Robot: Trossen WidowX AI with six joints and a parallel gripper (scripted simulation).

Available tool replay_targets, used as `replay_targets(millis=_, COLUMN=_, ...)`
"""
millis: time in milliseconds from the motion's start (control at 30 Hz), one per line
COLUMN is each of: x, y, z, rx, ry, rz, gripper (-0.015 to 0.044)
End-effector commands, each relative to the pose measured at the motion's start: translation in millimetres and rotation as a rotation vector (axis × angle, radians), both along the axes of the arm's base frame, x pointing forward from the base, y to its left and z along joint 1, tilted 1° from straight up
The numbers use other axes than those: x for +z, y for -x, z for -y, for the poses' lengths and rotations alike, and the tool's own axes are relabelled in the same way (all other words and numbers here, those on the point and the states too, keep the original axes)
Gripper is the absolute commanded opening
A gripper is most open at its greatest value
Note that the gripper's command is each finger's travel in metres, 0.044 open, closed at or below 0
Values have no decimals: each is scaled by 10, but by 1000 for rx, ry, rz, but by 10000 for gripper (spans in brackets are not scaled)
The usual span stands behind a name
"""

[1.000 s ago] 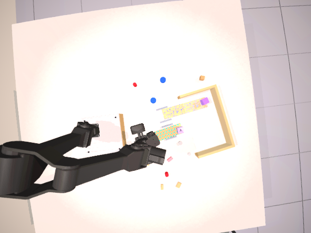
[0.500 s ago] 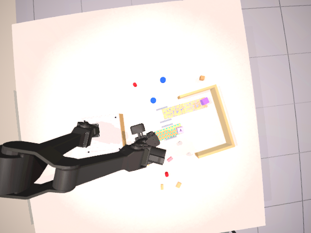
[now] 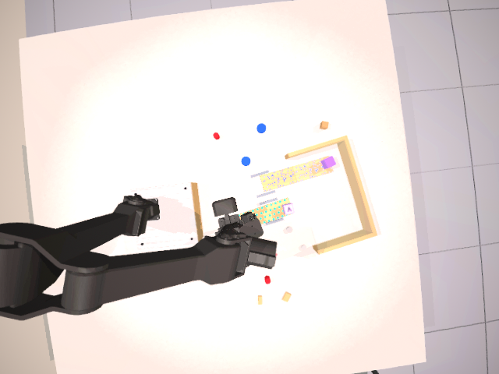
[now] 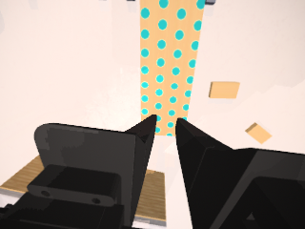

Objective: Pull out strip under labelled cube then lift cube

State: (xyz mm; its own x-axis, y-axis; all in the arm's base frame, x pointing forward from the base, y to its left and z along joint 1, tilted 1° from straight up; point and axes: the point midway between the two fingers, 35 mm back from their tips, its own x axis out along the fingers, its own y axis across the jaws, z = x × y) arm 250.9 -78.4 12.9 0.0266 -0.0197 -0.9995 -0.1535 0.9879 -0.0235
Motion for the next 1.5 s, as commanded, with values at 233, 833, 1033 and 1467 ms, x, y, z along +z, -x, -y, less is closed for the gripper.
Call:
replay_targets(millis=233, x=70, y=-403, z=-85, rx=-26, ry=1, rz=2, gripper=368)
replay_targets(millis=833, x=189, y=-1051, z=-228, rx=-26, ry=-1, rz=8, gripper=440)
replay_targets(millis=1033, x=228, y=-1268, z=-279, rx=-26, ry=-1, rz=10, gripper=440)
replay_targets(millis=1467, x=298, y=-1733, z=-385, rx=-26, ry=-2, rz=15, gripper=440)
